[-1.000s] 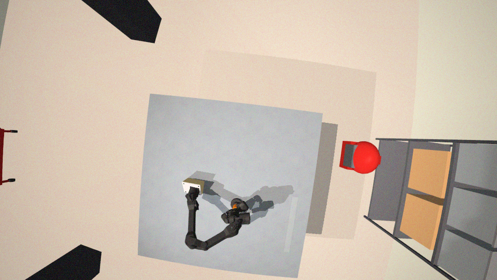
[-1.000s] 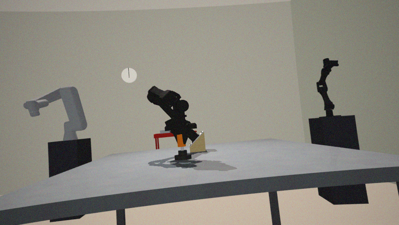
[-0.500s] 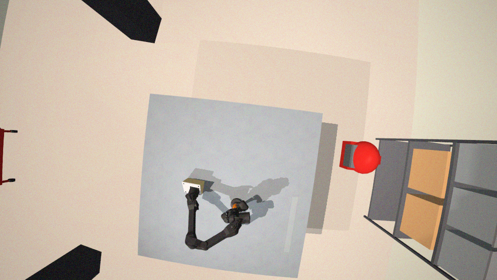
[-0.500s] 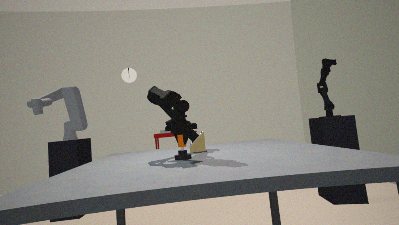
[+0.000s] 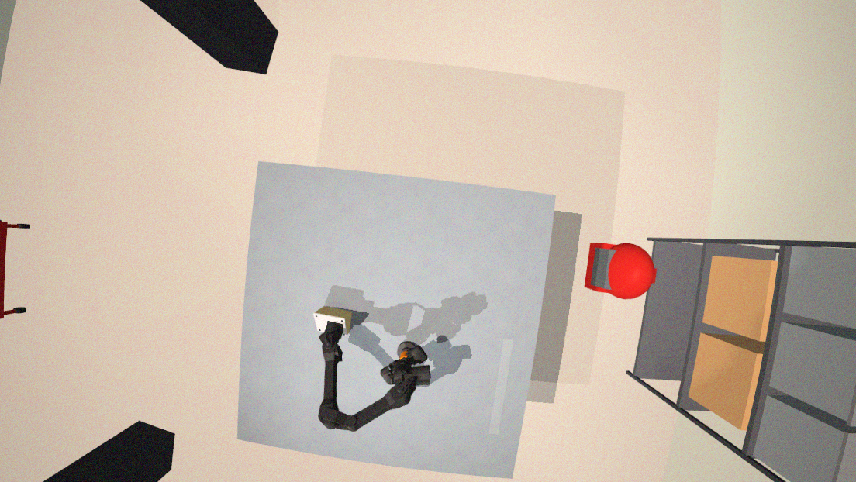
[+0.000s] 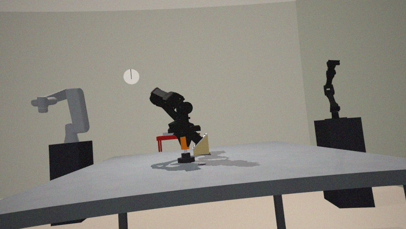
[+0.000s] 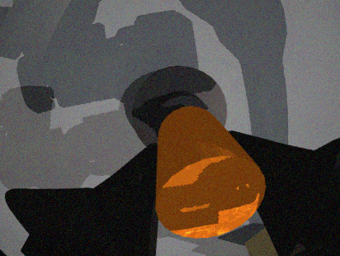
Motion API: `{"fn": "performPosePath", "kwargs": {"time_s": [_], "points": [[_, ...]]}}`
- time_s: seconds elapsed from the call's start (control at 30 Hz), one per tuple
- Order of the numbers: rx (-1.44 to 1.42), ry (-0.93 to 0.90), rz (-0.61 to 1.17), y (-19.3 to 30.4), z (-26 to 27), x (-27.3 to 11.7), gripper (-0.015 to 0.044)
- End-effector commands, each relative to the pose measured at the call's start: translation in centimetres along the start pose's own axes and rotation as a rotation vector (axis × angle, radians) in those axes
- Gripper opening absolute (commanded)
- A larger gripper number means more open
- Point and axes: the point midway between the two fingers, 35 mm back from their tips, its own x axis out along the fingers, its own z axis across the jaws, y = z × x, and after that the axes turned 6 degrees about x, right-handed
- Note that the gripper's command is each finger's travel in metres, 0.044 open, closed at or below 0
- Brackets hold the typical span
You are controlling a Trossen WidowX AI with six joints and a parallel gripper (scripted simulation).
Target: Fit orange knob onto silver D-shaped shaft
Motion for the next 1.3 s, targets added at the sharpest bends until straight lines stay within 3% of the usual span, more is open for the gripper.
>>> {"fn": "performPosePath", "kwargs": {"time_s": [0.0,1.27], "points": [[0.005,-0.005,-0.004,-0.33,0.09,-0.19,0.0000],[0.005,-0.005,-0.004,-0.34,0.10,-0.18,0.0000]]}}
